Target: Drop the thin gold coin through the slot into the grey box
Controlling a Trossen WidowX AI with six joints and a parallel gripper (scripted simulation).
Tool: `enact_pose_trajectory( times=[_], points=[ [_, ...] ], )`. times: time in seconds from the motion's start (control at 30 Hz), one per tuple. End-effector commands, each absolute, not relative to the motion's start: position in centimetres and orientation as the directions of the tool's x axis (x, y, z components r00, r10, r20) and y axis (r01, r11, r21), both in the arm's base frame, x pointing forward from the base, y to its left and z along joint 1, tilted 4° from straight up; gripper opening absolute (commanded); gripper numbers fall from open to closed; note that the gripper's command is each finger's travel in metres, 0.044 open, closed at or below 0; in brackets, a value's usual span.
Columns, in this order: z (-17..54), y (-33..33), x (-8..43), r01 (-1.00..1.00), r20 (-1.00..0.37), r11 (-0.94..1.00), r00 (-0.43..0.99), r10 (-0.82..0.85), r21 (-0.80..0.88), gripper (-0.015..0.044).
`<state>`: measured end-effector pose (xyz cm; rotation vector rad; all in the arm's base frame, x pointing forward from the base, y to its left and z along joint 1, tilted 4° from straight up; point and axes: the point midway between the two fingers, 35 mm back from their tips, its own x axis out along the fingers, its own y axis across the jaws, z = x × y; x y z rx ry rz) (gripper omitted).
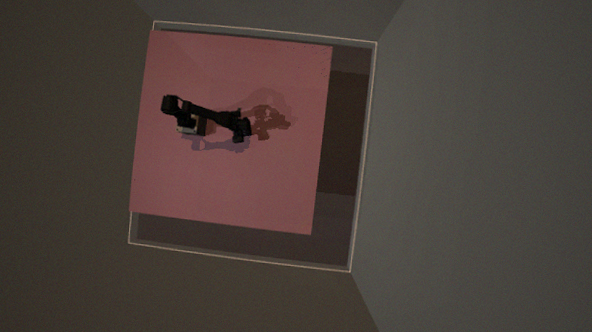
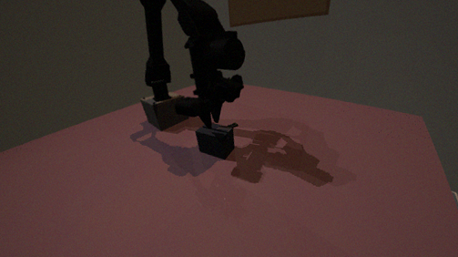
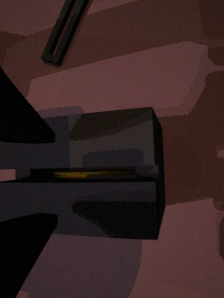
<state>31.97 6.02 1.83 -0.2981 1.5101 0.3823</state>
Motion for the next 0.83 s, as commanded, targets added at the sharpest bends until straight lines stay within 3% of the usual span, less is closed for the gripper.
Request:
enact_pose_trajectory(
  times=[0.0, 0.33, 0.8],
  points=[
    [2.0, 6.0, 32.0, -0.423, -0.998, 0.905, 0.021, 0.059, 0.045, 0.0187],
    [5.8, 5.8, 31.8, -0.422, -0.998, 0.906, 0.017, 0.059, 0.046, 0.0440],
    [8.0, 5.6, 31.4, -0.421, -0.998, 0.906, 0.014, 0.059, 0.048, 0.0440]
  ],
)
